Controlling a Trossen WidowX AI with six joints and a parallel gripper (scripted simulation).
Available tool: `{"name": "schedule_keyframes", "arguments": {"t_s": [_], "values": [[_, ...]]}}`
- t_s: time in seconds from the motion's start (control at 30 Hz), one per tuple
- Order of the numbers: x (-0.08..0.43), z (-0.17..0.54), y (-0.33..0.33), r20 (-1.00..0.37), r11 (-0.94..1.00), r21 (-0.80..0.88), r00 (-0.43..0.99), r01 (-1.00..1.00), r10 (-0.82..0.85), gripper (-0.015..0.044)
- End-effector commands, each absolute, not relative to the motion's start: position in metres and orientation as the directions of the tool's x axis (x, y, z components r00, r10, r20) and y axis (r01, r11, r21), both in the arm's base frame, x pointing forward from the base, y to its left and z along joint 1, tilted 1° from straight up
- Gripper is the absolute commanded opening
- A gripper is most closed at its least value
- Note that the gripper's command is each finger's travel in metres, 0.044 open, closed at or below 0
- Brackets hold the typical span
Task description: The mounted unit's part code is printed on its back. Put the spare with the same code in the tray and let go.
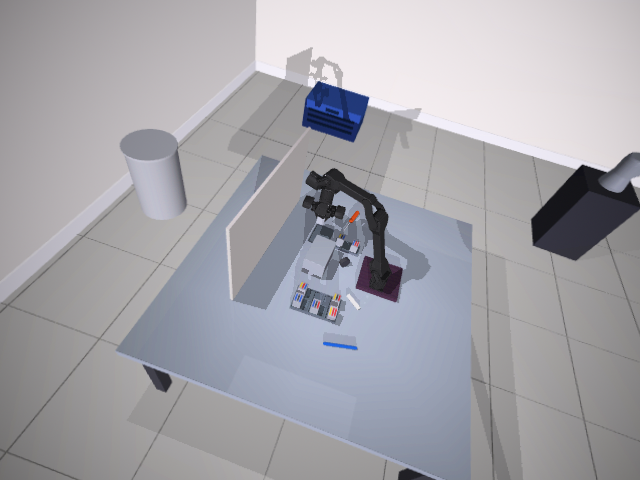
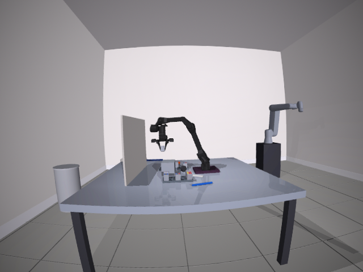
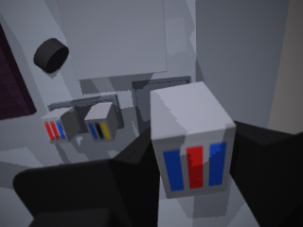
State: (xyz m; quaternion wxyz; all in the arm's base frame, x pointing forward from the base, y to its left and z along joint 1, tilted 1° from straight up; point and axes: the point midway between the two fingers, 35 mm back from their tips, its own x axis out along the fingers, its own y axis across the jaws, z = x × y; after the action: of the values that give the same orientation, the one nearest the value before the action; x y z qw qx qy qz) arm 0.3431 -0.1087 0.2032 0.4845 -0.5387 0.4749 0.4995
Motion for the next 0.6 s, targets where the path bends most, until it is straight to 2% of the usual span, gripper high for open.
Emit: {"name": "schedule_keyframes", "arguments": {"t_s": [0.0, 0.2, 0.57], "values": [[0.342, 0.203, -0.134, -0.999, -0.092, -0.046, 0.049, -0.995, -0.024, 0.0], [0.335, 0.202, -0.167, -0.999, -0.104, -0.043, 0.046, -0.994, -0.024, 0.0], [0.336, 0.198, -0.169, -0.999, -0.105, -0.043, 0.046, -0.994, -0.024, 0.0]]}}
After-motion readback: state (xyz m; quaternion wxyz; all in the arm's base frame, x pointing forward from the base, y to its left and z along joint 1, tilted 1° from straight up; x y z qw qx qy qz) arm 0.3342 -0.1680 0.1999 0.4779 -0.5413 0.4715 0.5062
